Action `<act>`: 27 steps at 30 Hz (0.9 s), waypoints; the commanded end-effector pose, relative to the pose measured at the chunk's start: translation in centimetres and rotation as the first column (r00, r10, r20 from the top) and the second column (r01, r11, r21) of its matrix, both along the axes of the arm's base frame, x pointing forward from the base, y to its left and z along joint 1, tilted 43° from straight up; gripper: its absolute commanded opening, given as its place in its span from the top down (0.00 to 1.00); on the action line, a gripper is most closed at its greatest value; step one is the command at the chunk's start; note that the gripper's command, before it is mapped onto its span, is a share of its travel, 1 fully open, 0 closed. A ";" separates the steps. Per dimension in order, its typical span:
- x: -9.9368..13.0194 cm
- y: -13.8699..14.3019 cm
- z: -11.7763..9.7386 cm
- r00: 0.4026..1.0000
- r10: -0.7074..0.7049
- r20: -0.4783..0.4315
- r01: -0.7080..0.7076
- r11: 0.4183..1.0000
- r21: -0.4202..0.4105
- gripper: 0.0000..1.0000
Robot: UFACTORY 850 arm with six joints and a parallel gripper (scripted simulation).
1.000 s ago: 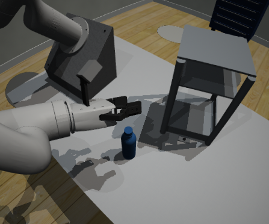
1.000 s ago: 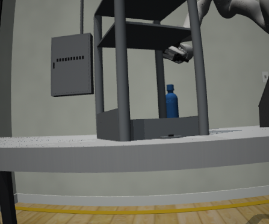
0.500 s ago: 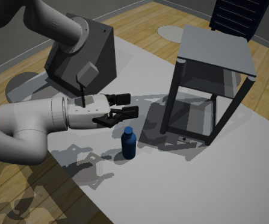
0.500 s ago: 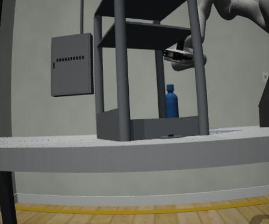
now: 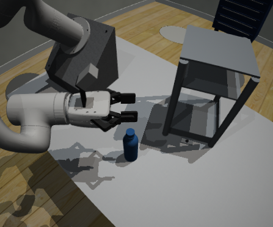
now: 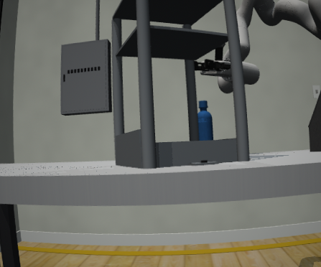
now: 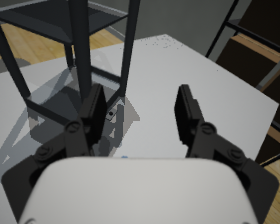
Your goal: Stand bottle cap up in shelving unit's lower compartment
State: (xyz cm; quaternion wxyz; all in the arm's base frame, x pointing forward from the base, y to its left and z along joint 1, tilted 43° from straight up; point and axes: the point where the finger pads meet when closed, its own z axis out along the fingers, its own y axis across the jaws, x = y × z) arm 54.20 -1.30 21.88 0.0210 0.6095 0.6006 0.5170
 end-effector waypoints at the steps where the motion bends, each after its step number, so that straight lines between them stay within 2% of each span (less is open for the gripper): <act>1: 0.0 0.1 0.0 0.997 -0.069 0.016 0.068 0.995 0.067 0.26; 15: 0.1 0.1 -0.1 0.987 -0.160 0.023 0.154 0.976 0.156 0.26; 27: 0.1 0.0 -0.1 0.981 -0.190 0.023 0.183 0.966 0.183 0.26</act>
